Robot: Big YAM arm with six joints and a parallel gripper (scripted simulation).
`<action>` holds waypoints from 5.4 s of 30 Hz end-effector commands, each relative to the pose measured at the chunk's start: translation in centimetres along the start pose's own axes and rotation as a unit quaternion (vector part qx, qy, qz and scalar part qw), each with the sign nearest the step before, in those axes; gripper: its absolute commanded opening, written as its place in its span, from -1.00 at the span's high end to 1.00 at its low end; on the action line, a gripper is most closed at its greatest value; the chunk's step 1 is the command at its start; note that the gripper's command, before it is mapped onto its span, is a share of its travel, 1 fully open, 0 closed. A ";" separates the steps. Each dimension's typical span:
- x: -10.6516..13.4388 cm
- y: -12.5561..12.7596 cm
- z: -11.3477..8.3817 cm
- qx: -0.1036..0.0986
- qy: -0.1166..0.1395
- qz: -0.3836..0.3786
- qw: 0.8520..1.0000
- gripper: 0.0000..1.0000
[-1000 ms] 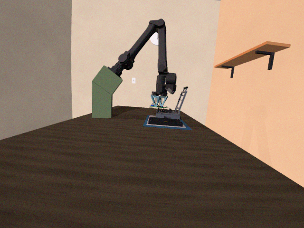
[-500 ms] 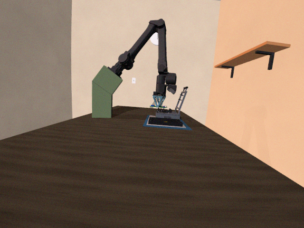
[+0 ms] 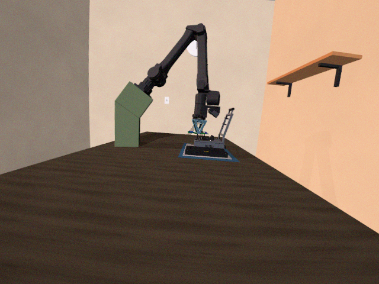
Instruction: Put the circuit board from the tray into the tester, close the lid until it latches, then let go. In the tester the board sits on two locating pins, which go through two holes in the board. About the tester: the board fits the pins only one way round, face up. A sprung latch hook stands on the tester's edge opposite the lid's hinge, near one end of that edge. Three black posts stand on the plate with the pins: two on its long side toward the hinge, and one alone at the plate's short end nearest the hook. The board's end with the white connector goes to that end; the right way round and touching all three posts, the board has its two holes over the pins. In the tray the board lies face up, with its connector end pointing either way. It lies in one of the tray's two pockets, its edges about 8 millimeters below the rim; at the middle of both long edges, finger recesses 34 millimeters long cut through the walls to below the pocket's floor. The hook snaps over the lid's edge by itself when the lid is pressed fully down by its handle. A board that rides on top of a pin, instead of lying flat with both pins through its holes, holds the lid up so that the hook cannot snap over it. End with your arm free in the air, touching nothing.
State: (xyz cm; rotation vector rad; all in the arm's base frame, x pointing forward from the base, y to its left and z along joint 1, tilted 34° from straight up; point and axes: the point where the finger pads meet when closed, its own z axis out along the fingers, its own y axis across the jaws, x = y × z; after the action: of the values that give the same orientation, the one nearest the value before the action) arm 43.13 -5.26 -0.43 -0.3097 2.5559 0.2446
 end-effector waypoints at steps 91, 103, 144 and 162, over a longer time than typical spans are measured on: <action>-0.4 -0.3 -0.8 0.006 -0.003 -0.657 0.754 -0.45; -0.4 -0.3 -0.8 0.006 -0.003 -0.666 0.746 -0.45; -0.4 -0.3 -0.8 0.006 -0.003 -0.666 0.746 -0.45; -0.4 -0.3 -0.8 0.006 -0.003 -0.666 0.746 -0.45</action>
State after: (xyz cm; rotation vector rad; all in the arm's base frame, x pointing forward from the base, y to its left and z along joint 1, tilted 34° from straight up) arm 43.14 -5.26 -0.42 -1.9407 1.7095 -0.3095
